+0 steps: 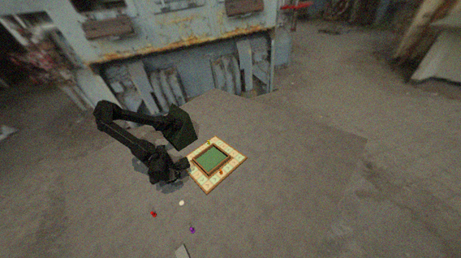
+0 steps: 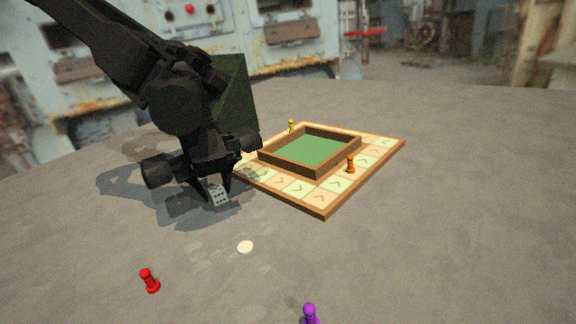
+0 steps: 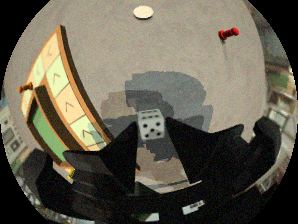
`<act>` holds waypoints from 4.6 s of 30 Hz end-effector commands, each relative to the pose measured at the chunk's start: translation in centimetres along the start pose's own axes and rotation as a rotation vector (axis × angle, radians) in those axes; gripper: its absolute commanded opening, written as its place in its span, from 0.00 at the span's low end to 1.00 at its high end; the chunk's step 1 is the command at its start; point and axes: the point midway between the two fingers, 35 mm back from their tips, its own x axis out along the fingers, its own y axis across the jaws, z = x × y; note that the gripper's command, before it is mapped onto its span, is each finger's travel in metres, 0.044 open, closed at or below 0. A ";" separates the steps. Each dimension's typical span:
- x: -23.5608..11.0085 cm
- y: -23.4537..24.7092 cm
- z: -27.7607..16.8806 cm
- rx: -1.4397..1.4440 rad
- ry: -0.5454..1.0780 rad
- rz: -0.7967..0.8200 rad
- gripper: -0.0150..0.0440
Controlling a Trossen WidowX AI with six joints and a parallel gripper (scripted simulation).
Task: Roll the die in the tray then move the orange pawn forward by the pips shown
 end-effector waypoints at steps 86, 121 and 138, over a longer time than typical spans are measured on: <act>-9.0 18.5 -0.1 -1.628 -0.020 0.023 0.25; -6.8 21.1 -2.6 -1.795 -0.445 0.728 0.25; -10.2 18.7 -0.6 -1.751 -0.591 0.804 0.25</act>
